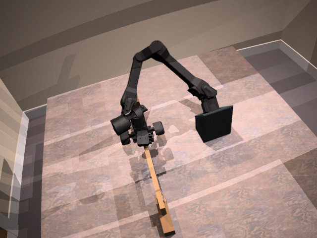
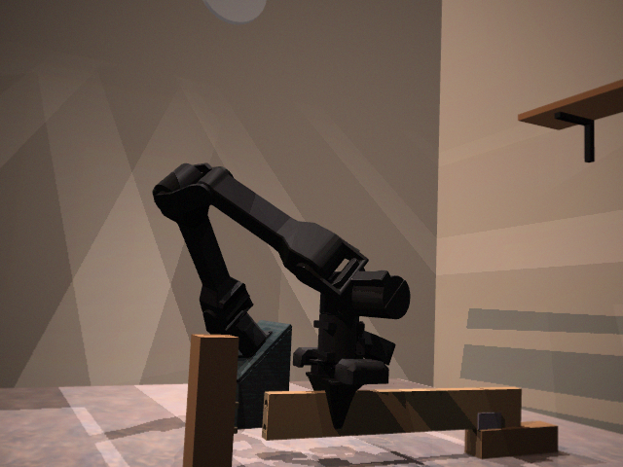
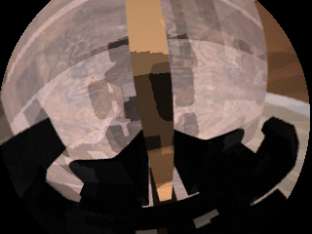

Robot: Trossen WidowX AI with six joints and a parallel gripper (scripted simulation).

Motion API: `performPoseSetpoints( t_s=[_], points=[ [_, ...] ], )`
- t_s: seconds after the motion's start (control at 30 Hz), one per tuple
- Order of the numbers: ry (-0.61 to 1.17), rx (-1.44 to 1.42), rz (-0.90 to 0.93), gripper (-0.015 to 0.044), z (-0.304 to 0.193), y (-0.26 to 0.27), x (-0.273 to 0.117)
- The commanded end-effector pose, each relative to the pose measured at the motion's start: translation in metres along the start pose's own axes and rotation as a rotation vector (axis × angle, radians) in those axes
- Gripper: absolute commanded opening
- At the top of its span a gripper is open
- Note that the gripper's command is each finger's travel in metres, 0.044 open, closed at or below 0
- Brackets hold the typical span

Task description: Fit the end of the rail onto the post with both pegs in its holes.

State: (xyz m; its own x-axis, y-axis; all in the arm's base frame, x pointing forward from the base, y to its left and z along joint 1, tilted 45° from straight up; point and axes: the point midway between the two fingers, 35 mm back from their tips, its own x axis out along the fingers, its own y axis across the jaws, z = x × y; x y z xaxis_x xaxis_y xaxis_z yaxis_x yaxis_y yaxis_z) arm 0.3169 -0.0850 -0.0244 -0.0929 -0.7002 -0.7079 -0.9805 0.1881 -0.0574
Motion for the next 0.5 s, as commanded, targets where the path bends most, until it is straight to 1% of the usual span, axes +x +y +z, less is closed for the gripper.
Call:
performPoseSetpoints(
  t_s=[0.0, 0.47],
  points=[
    [0.000, -0.001, -0.009, 0.0000, -0.0026, -0.0014, -0.0022],
    [0.000, -0.001, -0.009, 0.0000, -0.0068, -0.0016, -0.0008]
  ],
)
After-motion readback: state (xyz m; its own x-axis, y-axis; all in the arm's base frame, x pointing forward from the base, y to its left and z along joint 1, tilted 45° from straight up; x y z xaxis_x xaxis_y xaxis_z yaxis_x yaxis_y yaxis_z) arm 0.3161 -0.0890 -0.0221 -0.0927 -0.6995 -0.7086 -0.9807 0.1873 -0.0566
